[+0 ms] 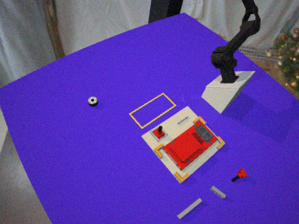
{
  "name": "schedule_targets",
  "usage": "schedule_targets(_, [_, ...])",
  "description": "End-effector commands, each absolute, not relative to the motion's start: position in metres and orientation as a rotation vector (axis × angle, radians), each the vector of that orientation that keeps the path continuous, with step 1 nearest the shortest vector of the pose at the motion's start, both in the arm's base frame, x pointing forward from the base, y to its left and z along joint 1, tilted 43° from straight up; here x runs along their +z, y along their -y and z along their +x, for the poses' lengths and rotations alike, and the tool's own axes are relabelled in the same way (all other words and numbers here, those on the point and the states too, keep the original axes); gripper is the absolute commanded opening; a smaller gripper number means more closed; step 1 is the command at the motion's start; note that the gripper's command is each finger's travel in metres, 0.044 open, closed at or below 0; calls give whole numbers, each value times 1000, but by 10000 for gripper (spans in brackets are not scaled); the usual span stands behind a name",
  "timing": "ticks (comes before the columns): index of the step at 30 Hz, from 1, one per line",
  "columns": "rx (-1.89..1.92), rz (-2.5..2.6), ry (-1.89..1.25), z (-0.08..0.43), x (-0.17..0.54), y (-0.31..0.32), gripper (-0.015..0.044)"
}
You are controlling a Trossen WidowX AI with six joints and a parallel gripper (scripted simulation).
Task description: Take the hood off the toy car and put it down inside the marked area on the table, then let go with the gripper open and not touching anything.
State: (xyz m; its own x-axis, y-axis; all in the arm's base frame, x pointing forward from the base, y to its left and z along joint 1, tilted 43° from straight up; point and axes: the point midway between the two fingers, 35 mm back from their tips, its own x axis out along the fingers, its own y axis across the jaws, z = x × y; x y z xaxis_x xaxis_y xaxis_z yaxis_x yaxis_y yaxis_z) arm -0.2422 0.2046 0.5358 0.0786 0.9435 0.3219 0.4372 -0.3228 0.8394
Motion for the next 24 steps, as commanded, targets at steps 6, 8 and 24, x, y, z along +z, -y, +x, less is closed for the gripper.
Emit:
schedule_targets(6, [1176, 1960, -1480, -221, 557, -193, 378])
schedule_targets(8, [1154, 2056, -1558, -205, 571, -185, 431])
schedule_targets(24, [1150, 2685, -1996, -85, 646, -124, 440])
